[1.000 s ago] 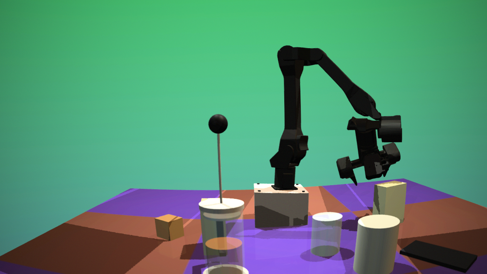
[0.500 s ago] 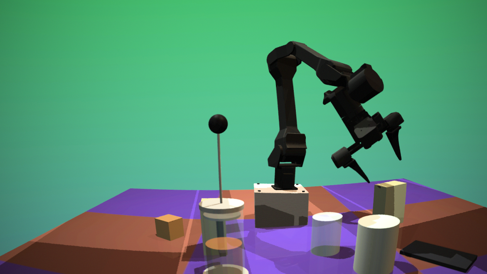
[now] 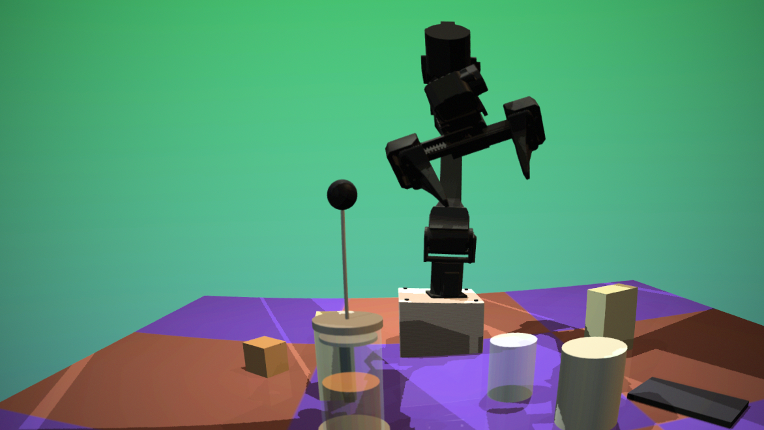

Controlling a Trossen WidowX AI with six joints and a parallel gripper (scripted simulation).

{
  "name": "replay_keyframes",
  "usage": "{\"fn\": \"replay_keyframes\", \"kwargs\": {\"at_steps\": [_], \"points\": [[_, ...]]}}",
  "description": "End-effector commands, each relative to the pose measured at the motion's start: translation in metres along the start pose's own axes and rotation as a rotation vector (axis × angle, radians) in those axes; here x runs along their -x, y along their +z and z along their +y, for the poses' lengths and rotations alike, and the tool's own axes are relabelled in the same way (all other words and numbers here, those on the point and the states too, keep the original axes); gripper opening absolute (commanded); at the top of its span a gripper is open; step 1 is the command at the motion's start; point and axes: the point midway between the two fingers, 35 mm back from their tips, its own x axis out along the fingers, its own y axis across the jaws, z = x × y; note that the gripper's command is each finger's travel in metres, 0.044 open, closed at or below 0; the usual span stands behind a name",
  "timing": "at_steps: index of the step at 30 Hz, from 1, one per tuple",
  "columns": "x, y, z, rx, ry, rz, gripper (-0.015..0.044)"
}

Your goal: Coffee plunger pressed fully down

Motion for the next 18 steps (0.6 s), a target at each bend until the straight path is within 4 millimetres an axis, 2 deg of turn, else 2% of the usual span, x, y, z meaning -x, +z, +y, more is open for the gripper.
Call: {"fn": "replay_keyframes", "kwargs": {"at_steps": [1,5,7,11,16,18], "points": [[0.033,0.041,-0.049,0.051,-0.161,-0.163,0.0440],[0.074,0.069,-0.093,0.095,-0.336,-0.285,0.0440],[0.081,0.072,-0.100,0.103,-0.368,-0.304,0.0440],[0.070,0.063,-0.104,0.103,-0.367,-0.304,0.0440],[0.043,0.036,-0.116,0.104,-0.366,-0.304,0.0440],[0.039,0.031,-0.118,0.104,-0.365,-0.303,0.0440]]}}
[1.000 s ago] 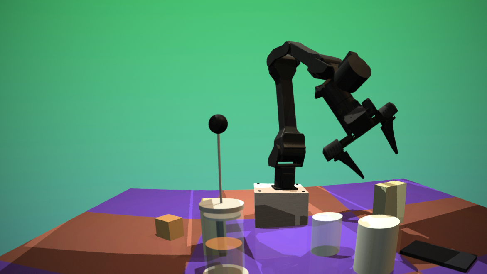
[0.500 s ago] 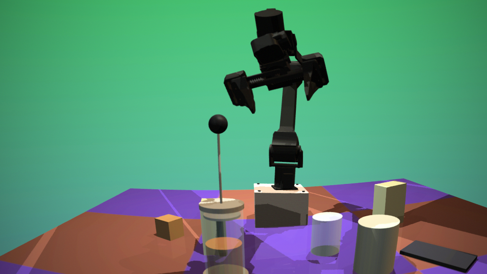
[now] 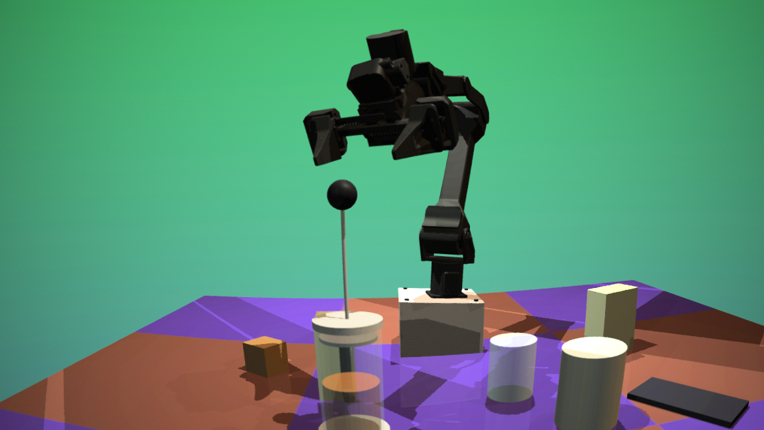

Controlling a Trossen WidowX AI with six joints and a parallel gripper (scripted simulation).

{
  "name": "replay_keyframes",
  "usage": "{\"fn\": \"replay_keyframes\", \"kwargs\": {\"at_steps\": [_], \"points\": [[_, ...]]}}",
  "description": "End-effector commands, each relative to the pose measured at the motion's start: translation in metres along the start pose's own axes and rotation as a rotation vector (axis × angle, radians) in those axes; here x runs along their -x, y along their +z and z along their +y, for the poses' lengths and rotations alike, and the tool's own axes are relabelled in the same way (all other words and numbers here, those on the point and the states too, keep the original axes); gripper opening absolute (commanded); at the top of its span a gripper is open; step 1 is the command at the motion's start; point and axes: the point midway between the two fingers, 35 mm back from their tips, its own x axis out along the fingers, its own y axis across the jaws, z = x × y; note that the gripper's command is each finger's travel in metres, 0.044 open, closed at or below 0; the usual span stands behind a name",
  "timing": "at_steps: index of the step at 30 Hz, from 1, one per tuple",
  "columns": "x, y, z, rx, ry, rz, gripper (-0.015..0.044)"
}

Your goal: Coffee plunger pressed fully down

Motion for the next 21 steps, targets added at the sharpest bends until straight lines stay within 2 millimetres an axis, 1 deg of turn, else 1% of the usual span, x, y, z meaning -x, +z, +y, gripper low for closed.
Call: {"fn": "replay_keyframes", "kwargs": {"at_steps": [1,7,21], "points": [[-0.006,-0.016,-0.001,0.005,-0.006,0.002,0.0440],[-0.009,-0.015,-0.001,0.005,-0.006,0.002,0.0440],[-0.032,-0.015,-0.001,0.006,-0.005,0.000,0.0440]]}}
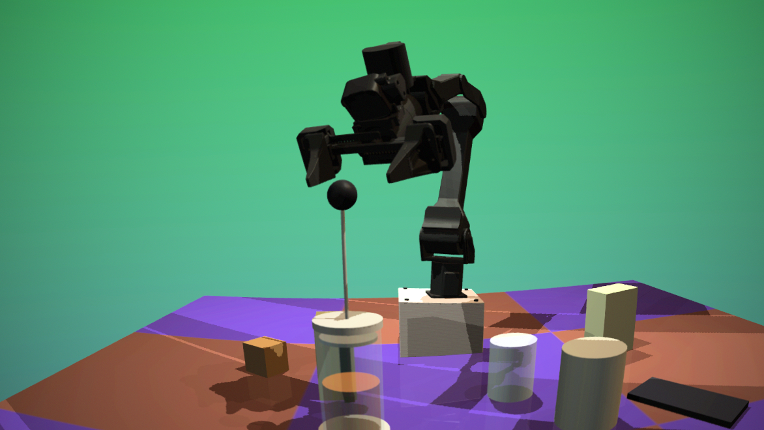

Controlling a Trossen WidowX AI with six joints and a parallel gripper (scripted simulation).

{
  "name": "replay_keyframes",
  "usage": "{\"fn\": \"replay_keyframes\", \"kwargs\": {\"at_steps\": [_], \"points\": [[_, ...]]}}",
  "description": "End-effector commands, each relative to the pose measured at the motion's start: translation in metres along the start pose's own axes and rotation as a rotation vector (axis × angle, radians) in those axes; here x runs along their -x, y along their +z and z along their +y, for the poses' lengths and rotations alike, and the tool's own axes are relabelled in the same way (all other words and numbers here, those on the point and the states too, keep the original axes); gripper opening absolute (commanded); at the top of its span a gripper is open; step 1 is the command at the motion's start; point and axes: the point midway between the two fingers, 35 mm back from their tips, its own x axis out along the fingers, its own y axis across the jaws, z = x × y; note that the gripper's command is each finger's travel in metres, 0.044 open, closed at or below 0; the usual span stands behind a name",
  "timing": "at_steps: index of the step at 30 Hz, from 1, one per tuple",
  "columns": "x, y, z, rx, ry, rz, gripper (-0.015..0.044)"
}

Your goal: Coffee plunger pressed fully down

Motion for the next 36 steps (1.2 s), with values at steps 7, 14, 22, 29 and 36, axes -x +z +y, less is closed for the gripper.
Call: {"fn": "replay_keyframes", "kwargs": {"at_steps": [7,14,22,29,36], "points": [[-0.017,-0.003,0.000,0.000,-0.003,0.003,0.0440],[-0.020,-0.003,0.000,0.000,-0.003,0.003,0.0361],[-0.020,-0.003,0.000,0.000,-0.003,0.003,0.0151],[-0.020,-0.003,0.000,0.000,-0.003,0.003,0.0126],[-0.022,-0.005,0.000,0.000,-0.003,0.003,0.0126]]}}
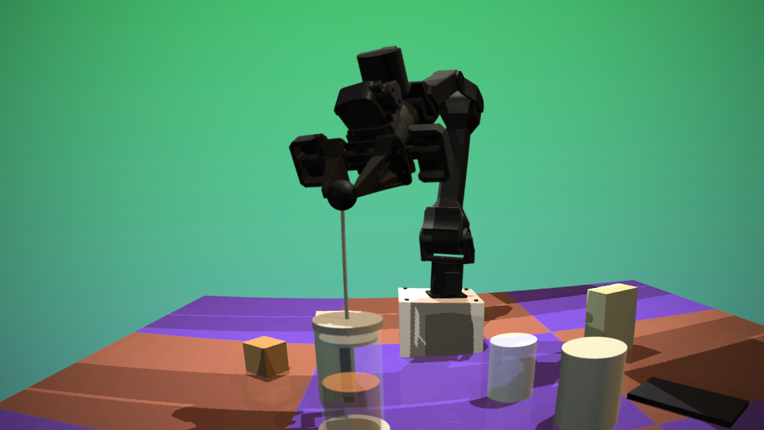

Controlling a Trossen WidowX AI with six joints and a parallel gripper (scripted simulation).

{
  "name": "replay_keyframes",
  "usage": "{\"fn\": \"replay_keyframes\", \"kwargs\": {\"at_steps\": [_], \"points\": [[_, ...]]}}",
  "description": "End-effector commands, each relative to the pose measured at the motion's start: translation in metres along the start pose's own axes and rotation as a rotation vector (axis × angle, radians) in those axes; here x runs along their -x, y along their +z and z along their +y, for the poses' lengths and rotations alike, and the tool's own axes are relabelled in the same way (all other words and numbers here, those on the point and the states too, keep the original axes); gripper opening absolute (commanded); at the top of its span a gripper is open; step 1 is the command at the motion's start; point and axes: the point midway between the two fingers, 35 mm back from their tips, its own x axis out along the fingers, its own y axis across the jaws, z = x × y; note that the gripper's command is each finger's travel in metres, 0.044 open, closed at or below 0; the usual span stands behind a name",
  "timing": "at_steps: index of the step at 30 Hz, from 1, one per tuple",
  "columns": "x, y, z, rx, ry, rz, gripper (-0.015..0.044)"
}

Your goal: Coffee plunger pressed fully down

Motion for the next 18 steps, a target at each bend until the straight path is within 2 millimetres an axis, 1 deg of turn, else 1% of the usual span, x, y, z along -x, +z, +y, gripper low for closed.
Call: {"fn": "replay_keyframes", "kwargs": {"at_steps": [1,18], "points": [[-0.003,-0.003,0.000,-0.003,-0.001,0.000,0.0126],[-0.022,-0.024,0.000,-0.003,-0.001,-0.001,0.0126]]}}
